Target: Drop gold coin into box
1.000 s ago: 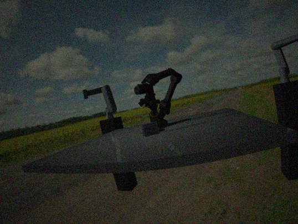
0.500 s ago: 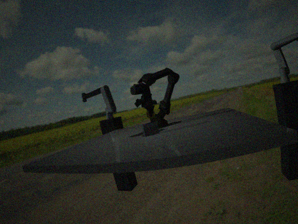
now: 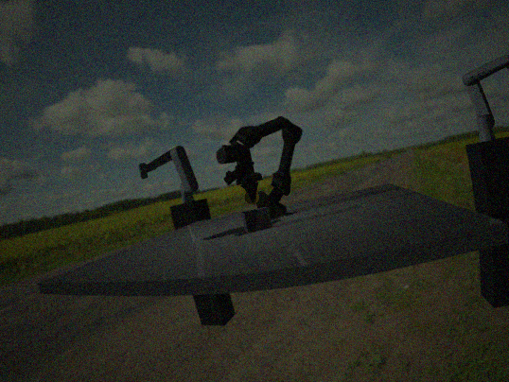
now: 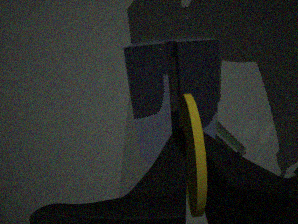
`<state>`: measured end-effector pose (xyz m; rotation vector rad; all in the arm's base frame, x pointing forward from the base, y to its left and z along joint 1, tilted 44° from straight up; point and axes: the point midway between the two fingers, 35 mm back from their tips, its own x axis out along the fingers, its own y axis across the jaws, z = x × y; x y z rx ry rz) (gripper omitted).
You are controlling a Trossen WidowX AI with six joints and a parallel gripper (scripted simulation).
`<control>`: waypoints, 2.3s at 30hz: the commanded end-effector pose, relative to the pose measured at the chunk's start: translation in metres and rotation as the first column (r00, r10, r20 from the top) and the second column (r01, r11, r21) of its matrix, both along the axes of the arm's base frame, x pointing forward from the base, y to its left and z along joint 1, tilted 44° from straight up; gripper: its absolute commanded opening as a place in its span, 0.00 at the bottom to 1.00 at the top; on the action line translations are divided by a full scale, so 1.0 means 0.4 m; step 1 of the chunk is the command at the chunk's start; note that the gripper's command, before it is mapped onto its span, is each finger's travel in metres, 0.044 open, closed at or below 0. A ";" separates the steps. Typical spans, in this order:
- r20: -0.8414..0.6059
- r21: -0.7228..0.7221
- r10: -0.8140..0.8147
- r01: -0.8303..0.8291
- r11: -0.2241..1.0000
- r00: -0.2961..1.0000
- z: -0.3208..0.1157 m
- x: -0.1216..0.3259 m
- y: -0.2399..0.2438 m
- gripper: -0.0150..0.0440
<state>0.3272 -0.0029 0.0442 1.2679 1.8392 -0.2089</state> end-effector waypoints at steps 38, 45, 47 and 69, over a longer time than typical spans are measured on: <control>-0.005 -0.002 -0.006 0.006 1.000 1.000 -0.014 0.004 0.015 0.25; -0.005 -0.001 -0.006 0.006 1.000 1.000 -0.021 0.002 0.022 0.25; -0.005 -0.001 -0.005 0.005 1.000 1.000 -0.023 0.002 0.025 0.25; -0.004 -0.004 -0.001 0.001 1.000 1.000 -0.032 0.001 0.031 0.53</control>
